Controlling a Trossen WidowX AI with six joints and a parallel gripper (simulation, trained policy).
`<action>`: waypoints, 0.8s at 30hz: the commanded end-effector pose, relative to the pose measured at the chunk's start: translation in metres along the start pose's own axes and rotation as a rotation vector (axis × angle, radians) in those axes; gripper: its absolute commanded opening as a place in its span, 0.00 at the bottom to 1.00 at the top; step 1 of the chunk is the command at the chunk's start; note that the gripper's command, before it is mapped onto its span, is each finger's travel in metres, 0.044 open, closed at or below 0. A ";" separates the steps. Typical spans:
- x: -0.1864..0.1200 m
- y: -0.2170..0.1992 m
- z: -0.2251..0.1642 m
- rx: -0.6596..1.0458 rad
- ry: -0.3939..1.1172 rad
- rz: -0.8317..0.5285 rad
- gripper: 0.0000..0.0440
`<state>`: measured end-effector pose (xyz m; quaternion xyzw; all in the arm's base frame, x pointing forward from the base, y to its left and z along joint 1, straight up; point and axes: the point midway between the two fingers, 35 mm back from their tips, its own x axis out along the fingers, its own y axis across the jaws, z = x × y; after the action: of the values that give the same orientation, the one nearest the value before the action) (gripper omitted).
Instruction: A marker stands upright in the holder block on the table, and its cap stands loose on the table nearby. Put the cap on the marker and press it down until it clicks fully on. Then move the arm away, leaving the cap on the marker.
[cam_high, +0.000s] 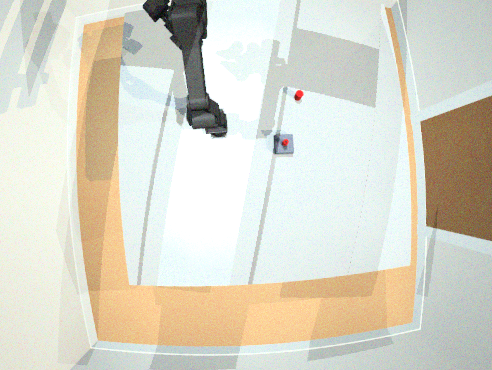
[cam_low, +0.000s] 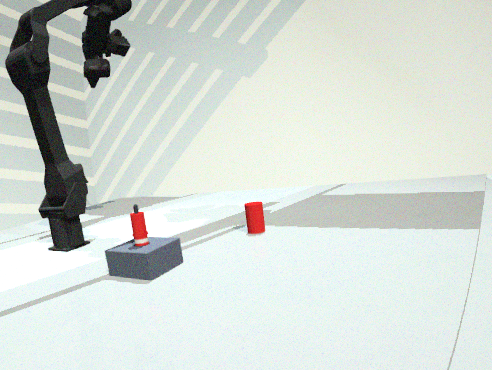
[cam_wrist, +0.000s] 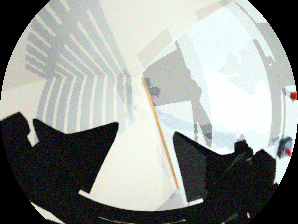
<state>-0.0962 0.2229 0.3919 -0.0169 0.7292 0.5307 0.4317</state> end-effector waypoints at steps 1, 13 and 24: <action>0.008 -0.005 0.013 0.011 0.001 -0.030 0.73; 0.023 -0.018 0.045 0.044 -0.013 -0.093 0.74; 0.032 -0.033 0.075 0.075 -0.029 -0.146 0.74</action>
<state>-0.0605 0.2740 0.3494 -0.0395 0.7378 0.4779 0.4750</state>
